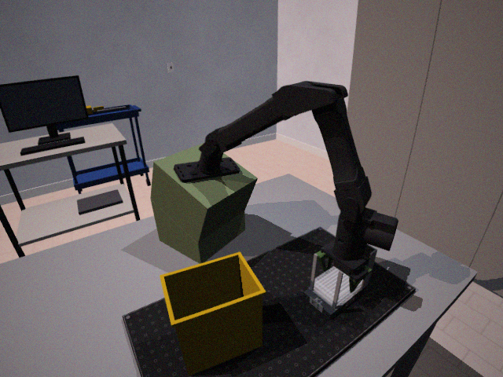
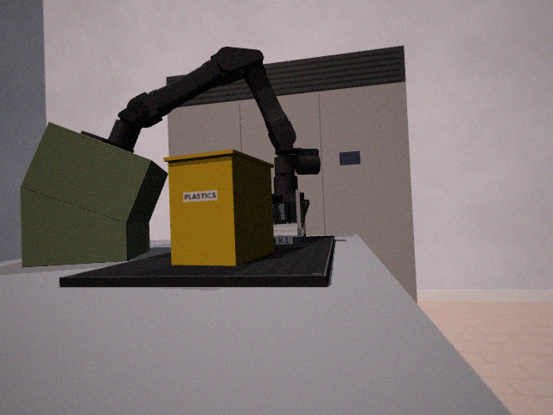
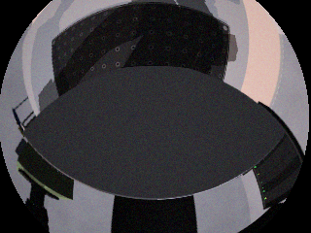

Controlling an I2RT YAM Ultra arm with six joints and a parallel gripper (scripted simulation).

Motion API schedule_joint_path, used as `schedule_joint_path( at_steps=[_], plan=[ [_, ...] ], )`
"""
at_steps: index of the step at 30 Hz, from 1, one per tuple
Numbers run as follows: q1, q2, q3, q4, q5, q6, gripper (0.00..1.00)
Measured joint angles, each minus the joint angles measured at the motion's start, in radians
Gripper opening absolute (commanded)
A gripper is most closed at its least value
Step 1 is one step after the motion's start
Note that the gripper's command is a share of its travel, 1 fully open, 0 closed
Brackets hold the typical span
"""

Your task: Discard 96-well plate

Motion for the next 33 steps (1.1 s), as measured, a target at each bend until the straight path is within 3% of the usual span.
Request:
schedule_joint_path(
  at_steps=[33],
  plan=[
    [0.001, -0.14, -0.027, -0.115, 0.0, 0.0, 0.0]
  ],
)
